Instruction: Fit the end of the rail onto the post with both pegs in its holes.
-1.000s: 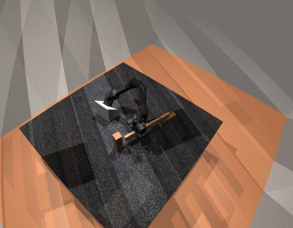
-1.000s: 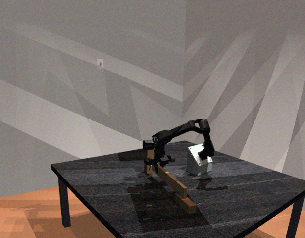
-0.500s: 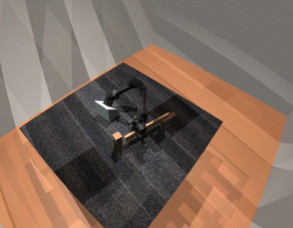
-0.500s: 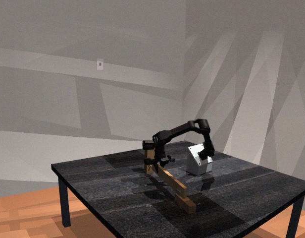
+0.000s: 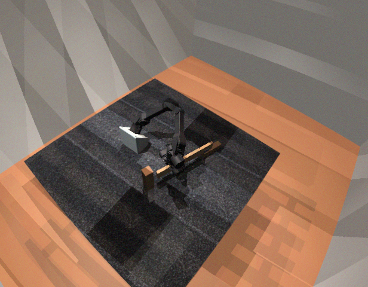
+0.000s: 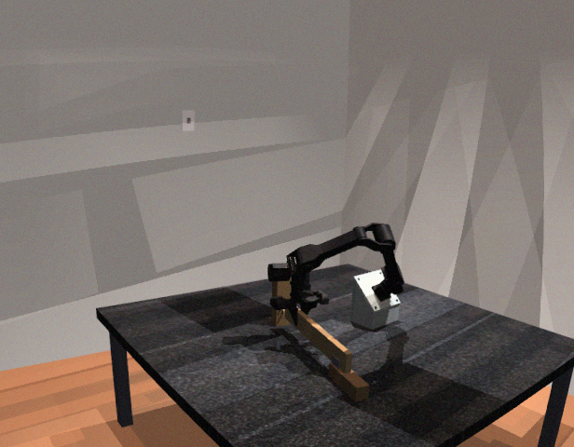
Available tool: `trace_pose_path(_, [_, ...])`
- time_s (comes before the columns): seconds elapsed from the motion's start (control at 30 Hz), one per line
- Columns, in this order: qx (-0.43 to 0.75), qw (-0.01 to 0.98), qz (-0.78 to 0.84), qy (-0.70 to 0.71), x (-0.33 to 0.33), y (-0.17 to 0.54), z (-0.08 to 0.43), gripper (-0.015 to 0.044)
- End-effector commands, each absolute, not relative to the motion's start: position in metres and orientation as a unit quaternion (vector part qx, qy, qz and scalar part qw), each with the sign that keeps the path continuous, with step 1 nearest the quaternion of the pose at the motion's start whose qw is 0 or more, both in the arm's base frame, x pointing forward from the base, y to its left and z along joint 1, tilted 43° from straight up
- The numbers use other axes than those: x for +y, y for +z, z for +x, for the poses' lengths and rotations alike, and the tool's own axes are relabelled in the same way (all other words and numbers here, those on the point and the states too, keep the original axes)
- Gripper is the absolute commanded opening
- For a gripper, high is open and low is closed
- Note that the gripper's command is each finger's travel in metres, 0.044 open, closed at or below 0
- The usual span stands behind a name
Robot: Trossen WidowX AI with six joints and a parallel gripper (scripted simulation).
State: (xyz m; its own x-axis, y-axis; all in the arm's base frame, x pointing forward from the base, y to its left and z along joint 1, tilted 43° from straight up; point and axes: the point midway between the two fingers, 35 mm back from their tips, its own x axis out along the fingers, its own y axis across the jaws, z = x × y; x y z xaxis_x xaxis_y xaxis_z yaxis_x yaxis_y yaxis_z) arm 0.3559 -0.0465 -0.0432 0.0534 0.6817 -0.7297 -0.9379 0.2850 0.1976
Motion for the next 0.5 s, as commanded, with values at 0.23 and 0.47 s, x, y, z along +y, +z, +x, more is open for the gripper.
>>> trace_pose_path(0.23, [0.379, 0.708, -0.171, 0.572, -0.048, -0.0431, 0.3579, 0.0])
trace_pose_path(0.47, [0.379, 0.708, -0.171, 0.572, -0.0488, -0.0445, 0.3564, 0.0])
